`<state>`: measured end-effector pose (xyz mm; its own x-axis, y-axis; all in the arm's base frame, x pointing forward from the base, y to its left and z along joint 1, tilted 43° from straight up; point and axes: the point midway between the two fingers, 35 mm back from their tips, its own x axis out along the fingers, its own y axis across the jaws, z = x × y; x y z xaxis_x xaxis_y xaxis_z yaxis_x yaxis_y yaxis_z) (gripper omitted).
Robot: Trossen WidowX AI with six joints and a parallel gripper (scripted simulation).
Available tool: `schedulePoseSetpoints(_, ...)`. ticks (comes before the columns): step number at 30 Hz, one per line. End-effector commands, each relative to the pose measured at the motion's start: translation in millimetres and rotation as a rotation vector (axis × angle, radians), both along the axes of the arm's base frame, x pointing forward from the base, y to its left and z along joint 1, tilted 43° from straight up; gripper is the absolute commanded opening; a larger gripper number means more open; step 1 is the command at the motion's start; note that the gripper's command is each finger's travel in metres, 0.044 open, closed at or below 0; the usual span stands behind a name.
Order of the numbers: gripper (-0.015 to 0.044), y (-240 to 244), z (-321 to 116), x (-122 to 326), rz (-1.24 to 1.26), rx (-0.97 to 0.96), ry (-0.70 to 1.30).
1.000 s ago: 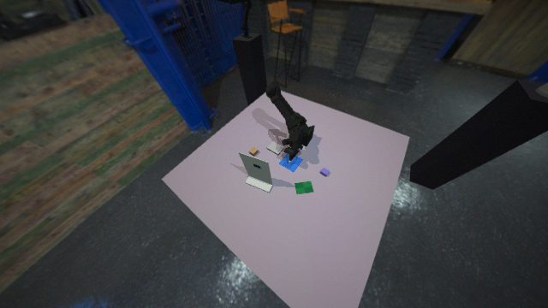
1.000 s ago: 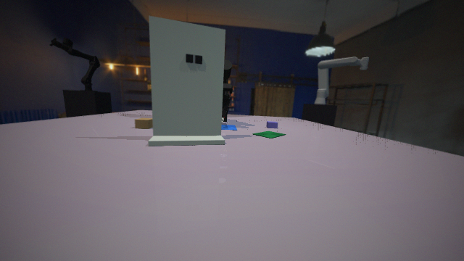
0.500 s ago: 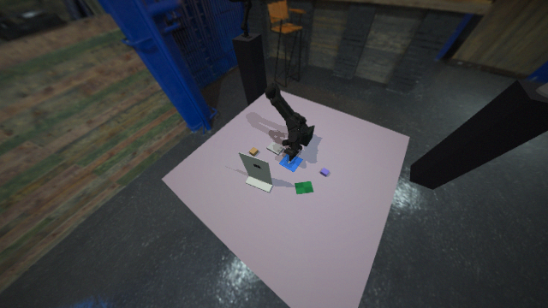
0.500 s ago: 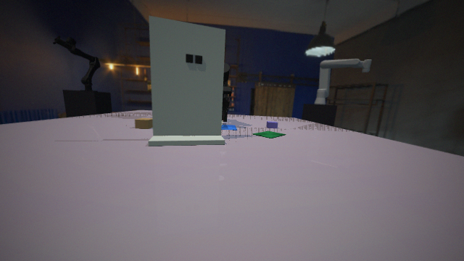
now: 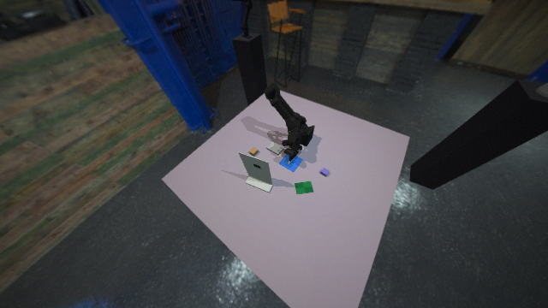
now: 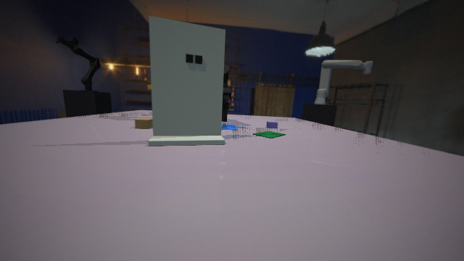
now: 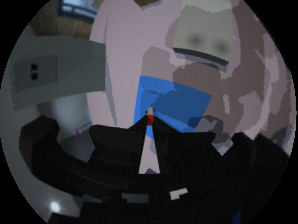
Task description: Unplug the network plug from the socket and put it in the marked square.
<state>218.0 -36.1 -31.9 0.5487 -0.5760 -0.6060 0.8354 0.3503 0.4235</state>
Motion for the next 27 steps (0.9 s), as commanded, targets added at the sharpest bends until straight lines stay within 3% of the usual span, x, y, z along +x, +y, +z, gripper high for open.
schedulePoseSetpoints(1, 0.0, -1.8, -2.0, -0.2, 0.001, -0.003, 0.012)
schedulePoseSetpoints(21, 0.0, -3.8, -1.2, 3.5, 0.0, -0.001, 0.001)
schedulePoseSetpoints(27, 0.0156, -3.8, -1.2, 3.5, 0.0, -0.001, 0.001)
